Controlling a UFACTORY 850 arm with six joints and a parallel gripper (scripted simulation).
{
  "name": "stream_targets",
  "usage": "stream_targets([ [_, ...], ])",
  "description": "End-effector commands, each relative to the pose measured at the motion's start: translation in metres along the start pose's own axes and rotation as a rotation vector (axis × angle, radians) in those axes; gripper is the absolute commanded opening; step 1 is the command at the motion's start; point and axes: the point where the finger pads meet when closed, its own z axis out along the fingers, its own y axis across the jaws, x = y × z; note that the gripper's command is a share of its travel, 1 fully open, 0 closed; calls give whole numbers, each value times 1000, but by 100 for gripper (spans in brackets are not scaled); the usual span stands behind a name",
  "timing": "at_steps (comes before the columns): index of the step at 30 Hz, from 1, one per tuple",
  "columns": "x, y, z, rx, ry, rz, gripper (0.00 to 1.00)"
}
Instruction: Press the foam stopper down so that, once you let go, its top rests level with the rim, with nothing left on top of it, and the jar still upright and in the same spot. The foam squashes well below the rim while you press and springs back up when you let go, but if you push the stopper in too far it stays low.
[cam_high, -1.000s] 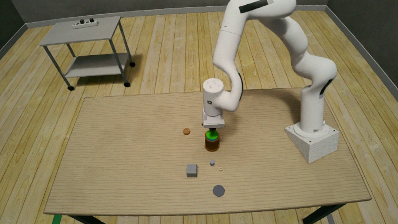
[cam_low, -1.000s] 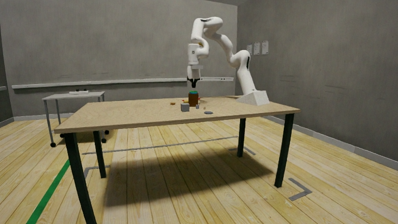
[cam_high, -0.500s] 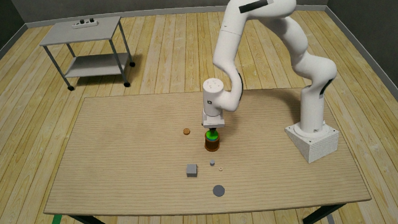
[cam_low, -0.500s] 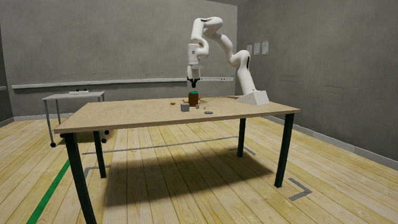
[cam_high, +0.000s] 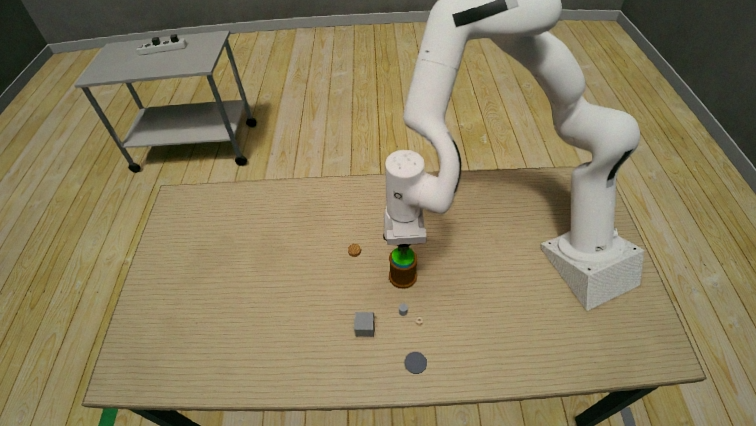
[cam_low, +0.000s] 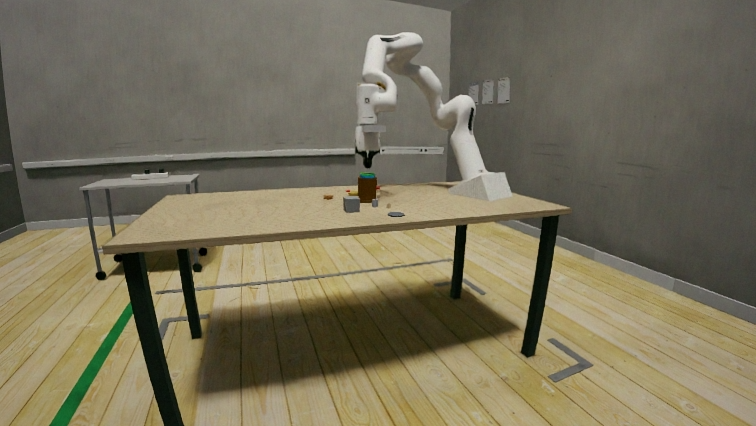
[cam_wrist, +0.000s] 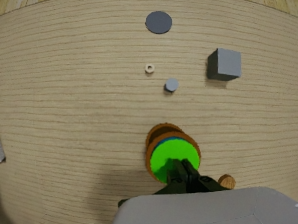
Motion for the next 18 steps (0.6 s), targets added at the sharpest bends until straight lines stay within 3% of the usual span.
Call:
stream_targets([
  [1, 0, 1, 7, -1, 0, 0, 0],
  [5, 0, 1, 19, -1, 0, 0, 0],
  [18, 0, 1, 23, -1, 0, 0, 0],
])
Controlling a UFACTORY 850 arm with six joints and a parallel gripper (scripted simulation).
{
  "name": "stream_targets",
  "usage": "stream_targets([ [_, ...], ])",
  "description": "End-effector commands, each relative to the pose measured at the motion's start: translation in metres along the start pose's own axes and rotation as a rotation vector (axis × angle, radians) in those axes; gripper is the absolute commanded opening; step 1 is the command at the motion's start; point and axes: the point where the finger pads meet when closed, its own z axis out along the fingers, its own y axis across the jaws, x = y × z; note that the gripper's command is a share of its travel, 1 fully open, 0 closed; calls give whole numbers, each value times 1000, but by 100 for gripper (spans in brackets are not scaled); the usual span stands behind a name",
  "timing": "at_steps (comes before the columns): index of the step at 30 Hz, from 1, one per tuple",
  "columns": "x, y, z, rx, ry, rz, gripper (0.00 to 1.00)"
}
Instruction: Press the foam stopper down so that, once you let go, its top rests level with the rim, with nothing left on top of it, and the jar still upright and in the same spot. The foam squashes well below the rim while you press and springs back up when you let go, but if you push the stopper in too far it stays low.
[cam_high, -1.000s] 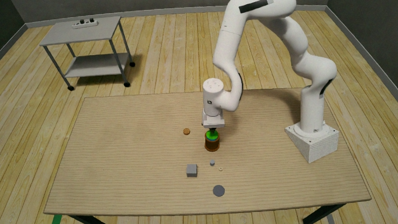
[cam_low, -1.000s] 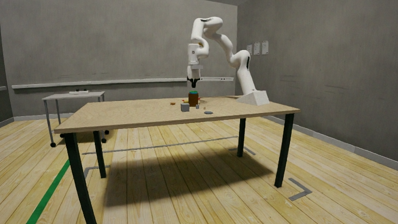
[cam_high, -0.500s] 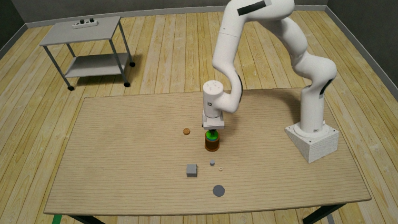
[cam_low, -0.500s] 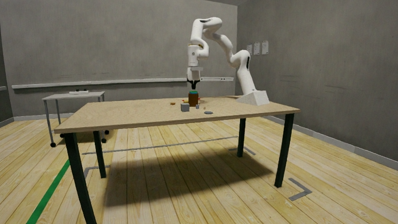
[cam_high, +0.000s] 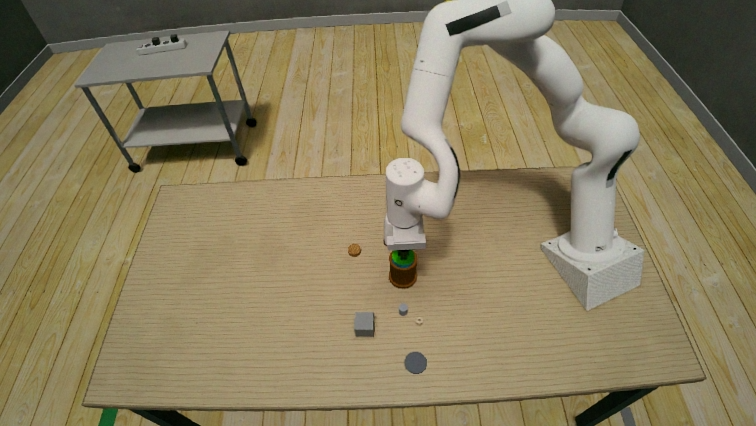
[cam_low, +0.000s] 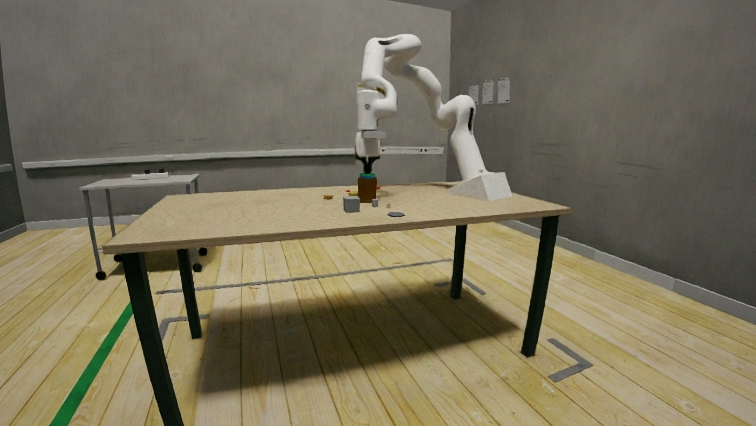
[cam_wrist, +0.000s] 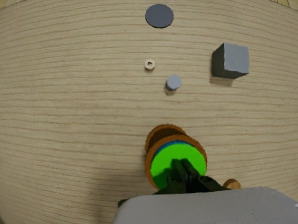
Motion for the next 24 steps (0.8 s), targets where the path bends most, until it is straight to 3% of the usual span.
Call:
stream_targets([
  [1, 0, 1, 0, -2, 1, 0, 0],
  [24, 0, 1, 7, -2, 1, 0, 0],
])
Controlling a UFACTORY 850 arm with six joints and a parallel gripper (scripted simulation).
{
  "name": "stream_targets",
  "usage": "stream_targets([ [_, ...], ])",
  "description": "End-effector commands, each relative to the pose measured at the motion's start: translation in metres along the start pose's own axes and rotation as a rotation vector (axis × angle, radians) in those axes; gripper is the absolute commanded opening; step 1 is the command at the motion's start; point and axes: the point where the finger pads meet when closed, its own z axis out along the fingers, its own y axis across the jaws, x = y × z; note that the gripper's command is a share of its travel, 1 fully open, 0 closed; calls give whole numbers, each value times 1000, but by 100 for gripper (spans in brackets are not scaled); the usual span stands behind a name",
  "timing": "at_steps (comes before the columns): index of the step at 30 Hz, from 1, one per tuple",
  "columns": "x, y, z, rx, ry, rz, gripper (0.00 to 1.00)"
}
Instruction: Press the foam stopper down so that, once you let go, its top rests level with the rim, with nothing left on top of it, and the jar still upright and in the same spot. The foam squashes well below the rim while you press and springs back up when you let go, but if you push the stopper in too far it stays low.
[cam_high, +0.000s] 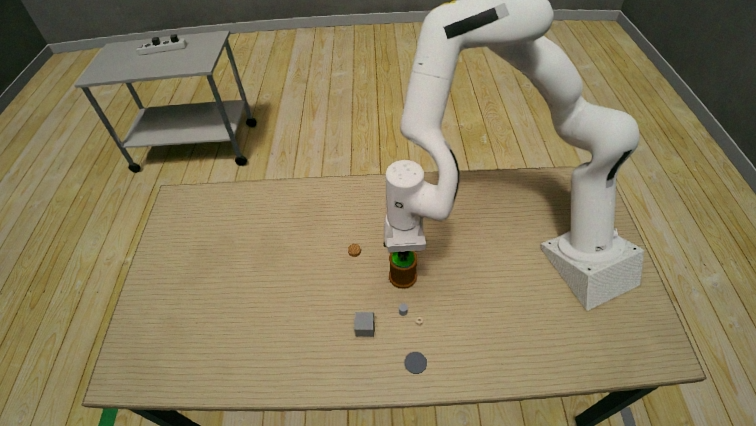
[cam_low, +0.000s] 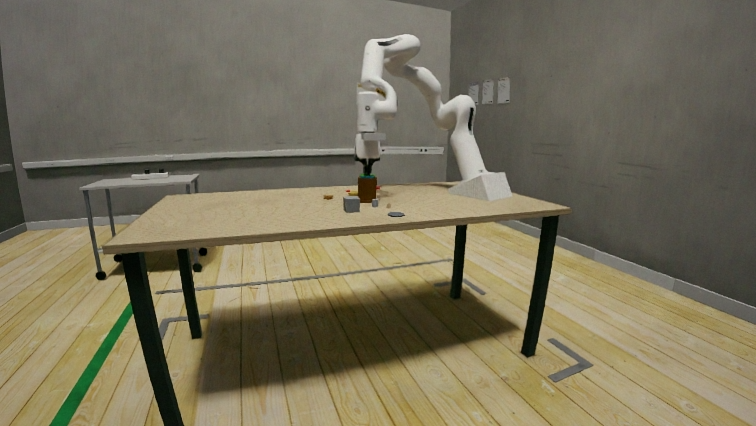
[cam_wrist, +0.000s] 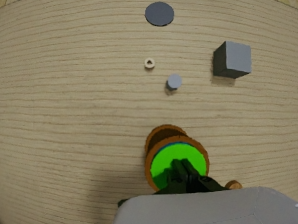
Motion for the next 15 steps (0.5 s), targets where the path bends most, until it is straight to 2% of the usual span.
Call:
stream_targets([
  [1, 0, 1, 1, -1, 0, 0, 0],
  [15, 0, 1, 8, -1, 0, 0, 0],
])
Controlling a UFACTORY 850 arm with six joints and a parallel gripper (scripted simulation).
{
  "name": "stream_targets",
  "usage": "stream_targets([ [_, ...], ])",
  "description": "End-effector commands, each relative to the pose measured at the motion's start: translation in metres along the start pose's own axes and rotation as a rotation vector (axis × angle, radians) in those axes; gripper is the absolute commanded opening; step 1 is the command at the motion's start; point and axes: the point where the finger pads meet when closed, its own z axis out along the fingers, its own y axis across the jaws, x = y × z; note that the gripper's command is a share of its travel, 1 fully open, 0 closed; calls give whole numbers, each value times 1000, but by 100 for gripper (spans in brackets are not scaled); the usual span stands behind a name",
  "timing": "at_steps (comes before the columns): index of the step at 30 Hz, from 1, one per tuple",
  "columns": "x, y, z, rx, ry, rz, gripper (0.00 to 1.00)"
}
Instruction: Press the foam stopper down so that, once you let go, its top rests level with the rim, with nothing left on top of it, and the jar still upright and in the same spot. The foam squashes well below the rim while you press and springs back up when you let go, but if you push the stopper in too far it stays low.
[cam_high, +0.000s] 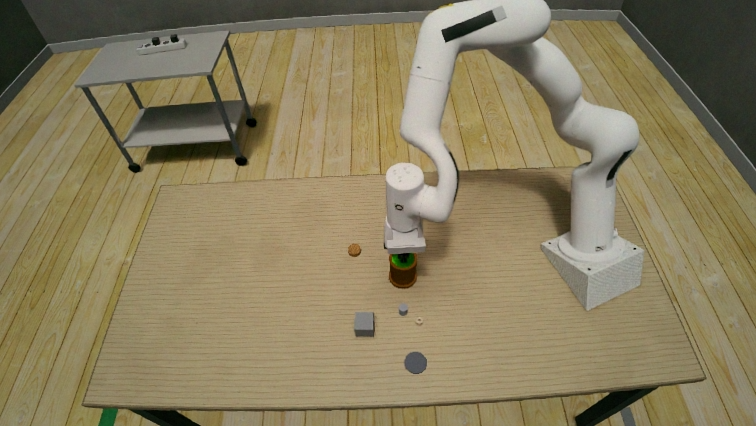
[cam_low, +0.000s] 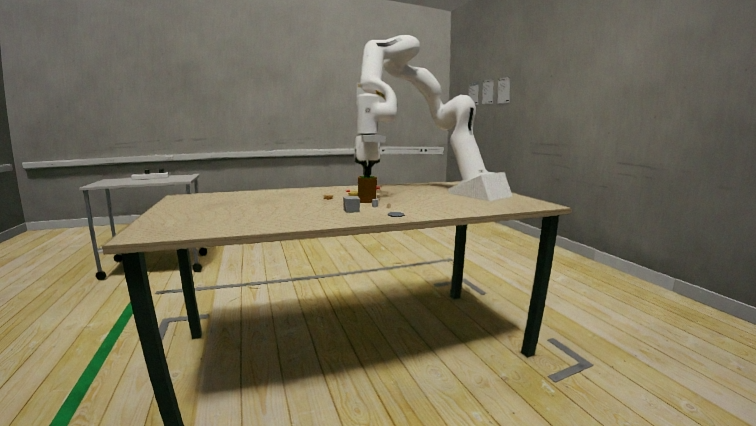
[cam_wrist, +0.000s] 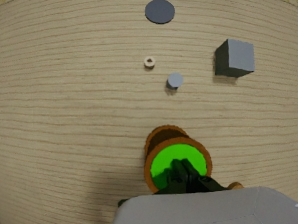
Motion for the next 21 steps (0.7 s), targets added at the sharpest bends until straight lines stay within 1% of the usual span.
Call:
stream_targets([
  [1, 0, 1, 0, -1, 0, 0, 0],
  [21, 0, 1, 3, -1, 0, 0, 0],
])
